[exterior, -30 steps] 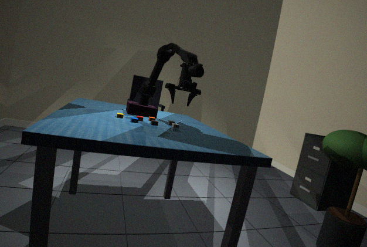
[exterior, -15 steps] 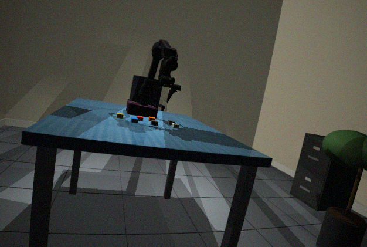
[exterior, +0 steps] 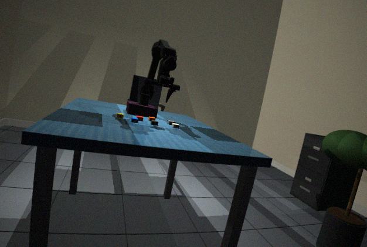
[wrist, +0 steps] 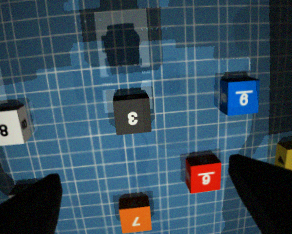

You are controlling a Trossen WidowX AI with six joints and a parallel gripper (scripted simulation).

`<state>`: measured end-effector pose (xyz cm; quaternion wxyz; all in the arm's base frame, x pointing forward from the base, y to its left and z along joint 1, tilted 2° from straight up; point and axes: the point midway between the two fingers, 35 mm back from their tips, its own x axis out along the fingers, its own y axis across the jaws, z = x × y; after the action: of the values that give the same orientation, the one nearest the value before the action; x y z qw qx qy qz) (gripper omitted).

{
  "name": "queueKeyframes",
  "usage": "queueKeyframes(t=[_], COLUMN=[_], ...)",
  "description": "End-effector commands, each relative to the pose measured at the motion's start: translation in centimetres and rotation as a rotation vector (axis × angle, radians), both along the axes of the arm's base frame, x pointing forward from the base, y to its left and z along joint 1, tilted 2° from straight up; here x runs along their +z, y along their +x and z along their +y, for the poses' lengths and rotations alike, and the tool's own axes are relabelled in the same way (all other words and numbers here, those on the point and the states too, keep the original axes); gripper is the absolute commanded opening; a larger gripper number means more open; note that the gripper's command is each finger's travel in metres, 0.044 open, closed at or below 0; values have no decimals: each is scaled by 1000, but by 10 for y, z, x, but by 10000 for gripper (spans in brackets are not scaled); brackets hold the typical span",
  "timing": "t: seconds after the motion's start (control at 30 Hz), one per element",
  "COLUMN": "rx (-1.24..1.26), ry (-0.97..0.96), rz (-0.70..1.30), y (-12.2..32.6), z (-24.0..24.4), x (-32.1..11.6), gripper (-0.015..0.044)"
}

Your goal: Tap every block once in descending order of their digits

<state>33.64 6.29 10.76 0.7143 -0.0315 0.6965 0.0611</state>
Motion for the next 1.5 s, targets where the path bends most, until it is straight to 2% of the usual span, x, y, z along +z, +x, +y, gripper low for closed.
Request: queueKeyframes(t=[0.0, 0.1, 0.3, 1.07, 1.13, 1.3, 1.47], rx=[4, 4, 3, 3, 3, 3, 3], ry=[1, 0, -9, -9, -9, -9, -9], rz=[-2, -2, -2, -2, -2, -2, -2], y=[0, 3, 11, 11, 13, 13, 13], z=[0, -11, -98, -100, -100, -98, -98], x=[0, 0, -3, -4, -14, -82, -85], gripper=[400, 400, 400, 400, 348, 216, 85])
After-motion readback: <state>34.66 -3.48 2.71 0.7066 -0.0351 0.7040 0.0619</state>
